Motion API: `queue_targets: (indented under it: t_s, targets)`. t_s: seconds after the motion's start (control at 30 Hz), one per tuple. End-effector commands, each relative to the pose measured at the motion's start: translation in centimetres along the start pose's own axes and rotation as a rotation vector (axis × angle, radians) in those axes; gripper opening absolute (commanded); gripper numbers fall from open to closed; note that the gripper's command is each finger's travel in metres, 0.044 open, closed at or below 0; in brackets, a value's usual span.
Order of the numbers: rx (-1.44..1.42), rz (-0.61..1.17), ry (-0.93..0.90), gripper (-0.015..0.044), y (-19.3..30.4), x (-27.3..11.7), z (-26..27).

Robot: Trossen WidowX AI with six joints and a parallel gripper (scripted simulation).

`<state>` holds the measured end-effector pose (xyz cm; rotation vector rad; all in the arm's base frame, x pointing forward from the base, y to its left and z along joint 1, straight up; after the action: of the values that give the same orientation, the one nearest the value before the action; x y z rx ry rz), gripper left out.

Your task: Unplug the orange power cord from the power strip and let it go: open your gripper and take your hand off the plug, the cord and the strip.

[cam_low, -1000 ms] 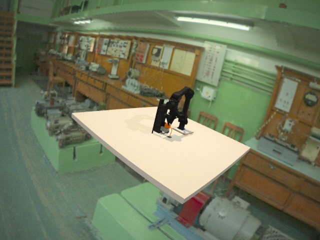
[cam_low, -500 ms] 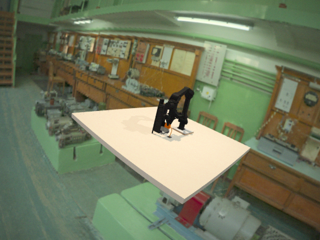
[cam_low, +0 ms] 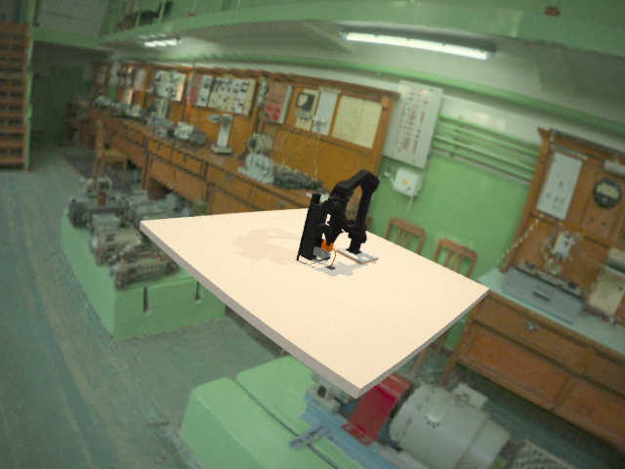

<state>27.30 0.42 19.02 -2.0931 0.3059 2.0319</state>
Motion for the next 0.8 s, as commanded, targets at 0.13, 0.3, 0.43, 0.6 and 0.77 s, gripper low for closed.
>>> queue_targets:
  t_s: [0.13,0.3,0.43,0.6,0.77]
  targets:
    - [0.001,-0.001,0.004,0.0,-0.6,0.0,0.0]
    - [0.001,-0.002,0.003,0.0,-1.3,0.0,0.1]
    - [0.001,-0.002,0.002,0.0,-2.0,0.0,0.3]
    - [0.0,-0.002,0.002,0.0,-2.7,0.0,0.4]
    - [0.0,-0.002,0.001,0.0,-3.5,-0.1,0.7]
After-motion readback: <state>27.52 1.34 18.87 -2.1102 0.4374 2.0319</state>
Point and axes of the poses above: the point midway between the two fingers, 35 mm back from their tips, its own x axis out along the fingers, its own z axis across the jaws, y = z × x, the point moved 7 cm from there along -x, back along the fingers, and after that the axes turned 15 degrees about x, right-handed, at the moved point
